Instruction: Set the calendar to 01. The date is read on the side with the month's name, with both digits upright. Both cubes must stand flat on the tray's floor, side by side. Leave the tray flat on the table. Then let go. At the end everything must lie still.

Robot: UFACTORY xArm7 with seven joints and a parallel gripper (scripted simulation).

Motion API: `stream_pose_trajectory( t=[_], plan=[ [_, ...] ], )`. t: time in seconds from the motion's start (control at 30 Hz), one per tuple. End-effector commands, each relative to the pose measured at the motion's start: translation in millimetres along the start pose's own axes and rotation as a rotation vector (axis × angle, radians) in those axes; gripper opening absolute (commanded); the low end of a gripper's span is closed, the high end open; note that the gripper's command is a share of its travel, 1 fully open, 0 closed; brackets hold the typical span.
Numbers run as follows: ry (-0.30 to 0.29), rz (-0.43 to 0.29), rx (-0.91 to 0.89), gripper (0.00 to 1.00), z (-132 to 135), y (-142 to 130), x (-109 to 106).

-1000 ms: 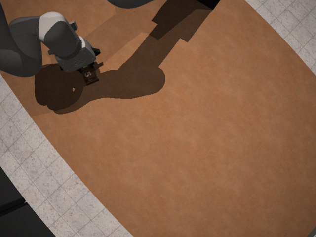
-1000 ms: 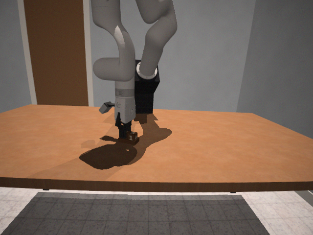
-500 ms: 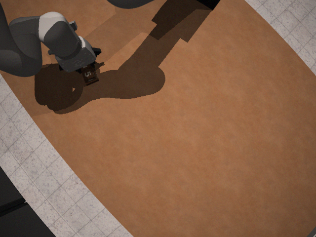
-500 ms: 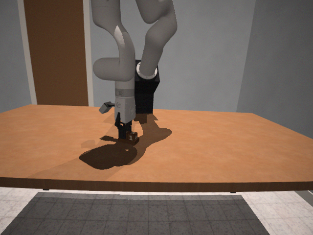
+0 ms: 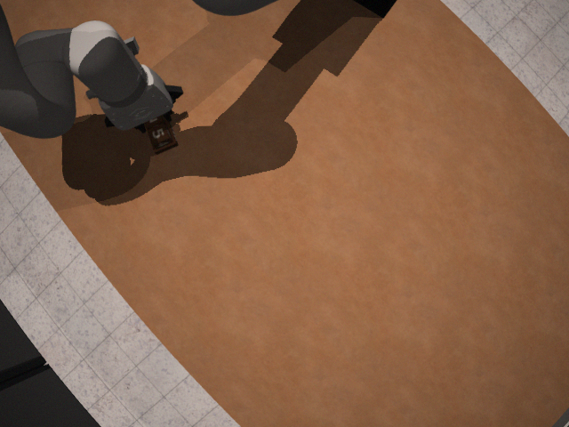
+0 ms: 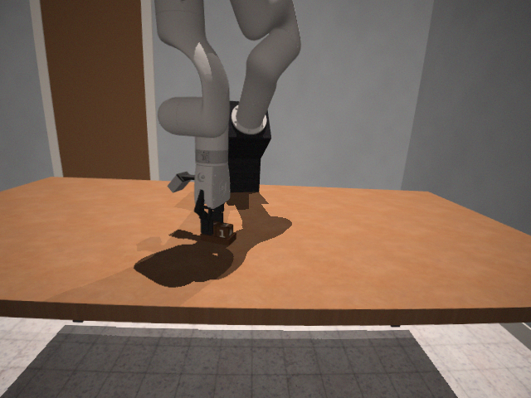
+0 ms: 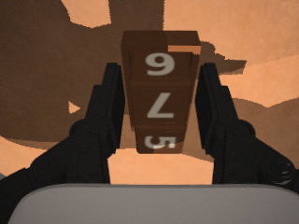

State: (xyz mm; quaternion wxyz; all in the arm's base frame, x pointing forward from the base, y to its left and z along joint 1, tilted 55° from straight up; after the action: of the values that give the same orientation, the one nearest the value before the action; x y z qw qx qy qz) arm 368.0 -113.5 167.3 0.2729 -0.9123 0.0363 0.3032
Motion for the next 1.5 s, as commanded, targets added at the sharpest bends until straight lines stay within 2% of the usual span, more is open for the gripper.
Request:
stream_pose_trajectory(
  t=[0.0, 0.17, 0.53, 0.9, 0.93, 1.47],
  plan=[
    [0.0, 0.001, 0.001, 0.49, -0.2, 0.4, -4.0],
    [0.0, 0.001, 0.001, 0.49, -0.2, 0.4, -16.4],
    [0.0, 0.001, 0.001, 0.49, -0.2, 0.4, -72.7],
    [0.0, 0.001, 0.001, 0.49, -0.2, 0.4, -89.3],
    [0.0, 0.001, 0.001, 1.0, -0.2, 0.4, -89.3],
    [0.0, 0.001, 0.001, 1.0, -0.2, 0.4, -89.3]
  ],
)
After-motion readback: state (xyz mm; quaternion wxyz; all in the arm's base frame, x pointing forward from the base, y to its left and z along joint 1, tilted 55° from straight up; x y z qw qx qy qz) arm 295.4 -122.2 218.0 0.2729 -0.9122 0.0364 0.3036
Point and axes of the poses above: the point where the finger pads meet when closed, its own x axis out along the fingers, its own z axis across the jaws, y = z × x, the point moved 6 cm from there along -x, back along the fingers, and after that the axes turned 2 degrees about x, right-handed, at the moved point
